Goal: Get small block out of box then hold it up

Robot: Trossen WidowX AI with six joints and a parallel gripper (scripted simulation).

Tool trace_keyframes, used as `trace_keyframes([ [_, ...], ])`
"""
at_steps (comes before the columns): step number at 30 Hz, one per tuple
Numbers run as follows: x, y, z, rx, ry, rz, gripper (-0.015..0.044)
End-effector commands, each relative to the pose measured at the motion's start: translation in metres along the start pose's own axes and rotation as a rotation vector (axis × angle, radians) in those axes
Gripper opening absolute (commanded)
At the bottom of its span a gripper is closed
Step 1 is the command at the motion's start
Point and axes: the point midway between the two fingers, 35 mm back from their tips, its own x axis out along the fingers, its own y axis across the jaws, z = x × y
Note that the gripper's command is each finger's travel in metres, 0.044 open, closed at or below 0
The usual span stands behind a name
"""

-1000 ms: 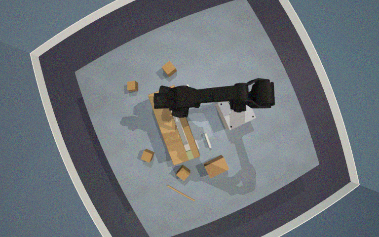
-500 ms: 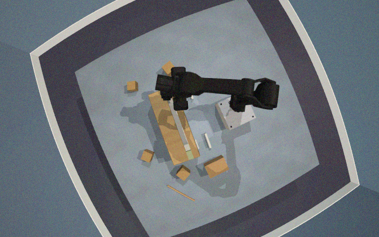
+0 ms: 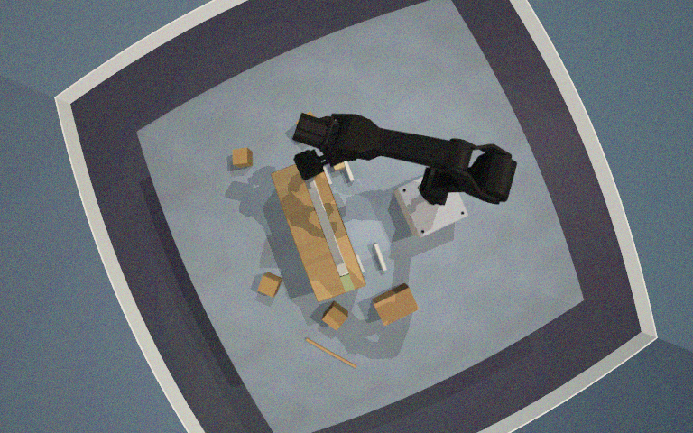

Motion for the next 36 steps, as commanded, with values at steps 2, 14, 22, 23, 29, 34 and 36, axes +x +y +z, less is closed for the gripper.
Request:
trace_keyframes([
  [2, -0.008, -0.011, 0.004, 1.028, 0.114, 0.079, 0.0285],
  [14, -0.012, -0.018, 0.007, 1.675, 0.216, 0.072, 0.0285],
  [22, -0.012, -0.018, 0.007, 1.675, 0.216, 0.072, 0.0285],
  [23, -0.012, -0.018, 0.007, 1.675, 0.216, 0.072, 0.0285],
  [29, 0.044, -0.031, 0.006, 1.675, 0.216, 0.073, 0.0285],
  [34, 0.079, -0.044, -0.002, 1.675, 0.216, 0.072, 0.0285],
  [36, 0.079, -0.044, -0.002, 1.675, 0.216, 0.072, 0.0285],
])
